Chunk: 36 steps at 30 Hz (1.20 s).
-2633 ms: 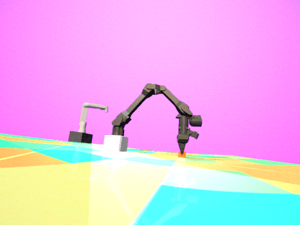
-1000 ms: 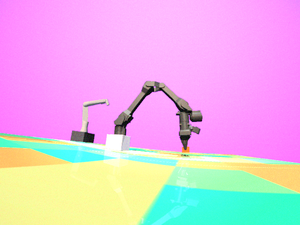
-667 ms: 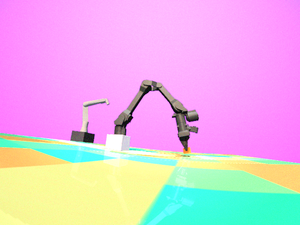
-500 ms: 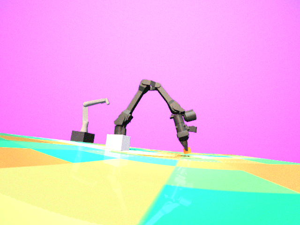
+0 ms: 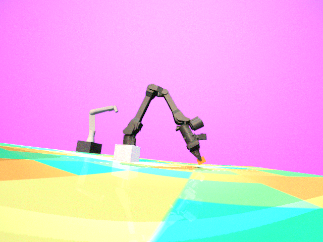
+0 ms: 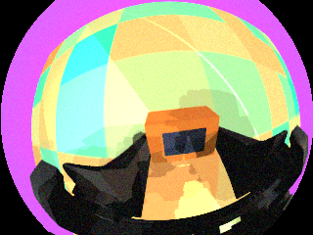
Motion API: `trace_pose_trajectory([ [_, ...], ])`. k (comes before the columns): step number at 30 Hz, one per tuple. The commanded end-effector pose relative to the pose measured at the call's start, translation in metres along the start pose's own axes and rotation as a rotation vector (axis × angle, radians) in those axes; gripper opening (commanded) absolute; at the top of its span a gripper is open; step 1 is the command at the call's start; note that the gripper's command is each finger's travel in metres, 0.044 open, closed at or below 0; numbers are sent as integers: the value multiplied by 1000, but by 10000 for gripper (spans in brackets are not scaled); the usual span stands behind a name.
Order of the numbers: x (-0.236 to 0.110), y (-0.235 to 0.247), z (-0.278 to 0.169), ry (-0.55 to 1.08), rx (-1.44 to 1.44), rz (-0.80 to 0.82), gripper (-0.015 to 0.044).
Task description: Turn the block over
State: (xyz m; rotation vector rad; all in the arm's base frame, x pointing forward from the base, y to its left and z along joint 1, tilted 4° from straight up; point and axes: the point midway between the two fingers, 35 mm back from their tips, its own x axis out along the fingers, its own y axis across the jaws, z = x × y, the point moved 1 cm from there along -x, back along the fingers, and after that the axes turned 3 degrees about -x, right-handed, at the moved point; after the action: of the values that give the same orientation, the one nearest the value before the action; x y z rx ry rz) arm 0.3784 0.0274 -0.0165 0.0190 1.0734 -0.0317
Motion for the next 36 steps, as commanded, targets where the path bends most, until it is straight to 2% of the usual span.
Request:
trace_pose_trajectory([
  [1,-3,0,1,-31,4,-2,0],
  [20,32,3,-5,-288,-8,-18,0],
  [36,32,2,-18,-519,-2,-30,0],
])
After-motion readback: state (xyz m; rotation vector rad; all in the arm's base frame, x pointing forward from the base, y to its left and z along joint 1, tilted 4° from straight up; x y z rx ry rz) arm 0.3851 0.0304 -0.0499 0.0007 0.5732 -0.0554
